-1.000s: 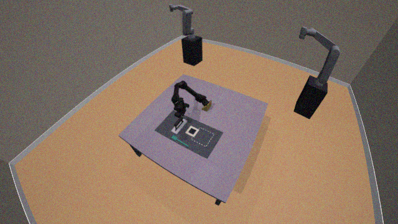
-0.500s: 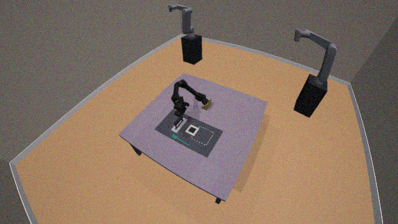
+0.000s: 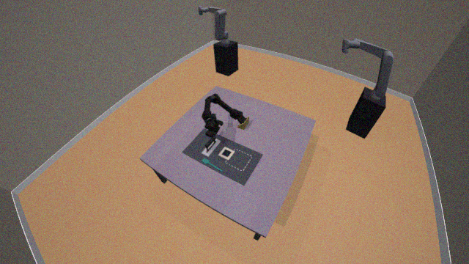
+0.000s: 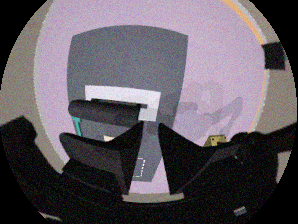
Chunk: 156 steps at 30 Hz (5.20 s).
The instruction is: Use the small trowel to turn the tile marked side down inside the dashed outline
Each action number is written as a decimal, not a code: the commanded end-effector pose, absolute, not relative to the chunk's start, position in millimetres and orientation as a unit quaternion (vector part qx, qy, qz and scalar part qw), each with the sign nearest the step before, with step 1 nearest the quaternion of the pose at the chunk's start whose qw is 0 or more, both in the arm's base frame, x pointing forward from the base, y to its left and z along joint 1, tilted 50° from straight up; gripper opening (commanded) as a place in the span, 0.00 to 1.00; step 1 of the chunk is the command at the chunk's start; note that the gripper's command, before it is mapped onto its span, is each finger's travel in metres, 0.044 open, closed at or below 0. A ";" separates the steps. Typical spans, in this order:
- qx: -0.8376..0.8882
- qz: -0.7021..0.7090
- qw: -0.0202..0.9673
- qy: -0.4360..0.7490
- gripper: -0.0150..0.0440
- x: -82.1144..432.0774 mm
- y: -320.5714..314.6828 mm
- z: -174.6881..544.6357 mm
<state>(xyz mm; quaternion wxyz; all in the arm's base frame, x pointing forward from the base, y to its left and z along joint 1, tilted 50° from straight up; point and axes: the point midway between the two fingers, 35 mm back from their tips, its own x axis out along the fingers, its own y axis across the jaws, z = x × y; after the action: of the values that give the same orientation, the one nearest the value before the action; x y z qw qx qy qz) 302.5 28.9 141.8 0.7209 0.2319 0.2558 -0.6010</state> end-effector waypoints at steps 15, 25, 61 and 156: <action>0.232 -0.601 0.721 0.256 0.25 302.5 28.9 141.8; 0.232 -0.601 0.721 0.256 0.25 302.5 28.9 141.8; -0.134 -0.403 0.748 0.511 0.71 352.3 49.9 151.4; -0.471 -0.117 0.593 0.642 0.47 384.1 22.5 130.7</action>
<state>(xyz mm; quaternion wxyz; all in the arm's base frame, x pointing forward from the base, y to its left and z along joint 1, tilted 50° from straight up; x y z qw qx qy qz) 384.3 22.4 130.8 0.6168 -0.4400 0.6351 -0.1506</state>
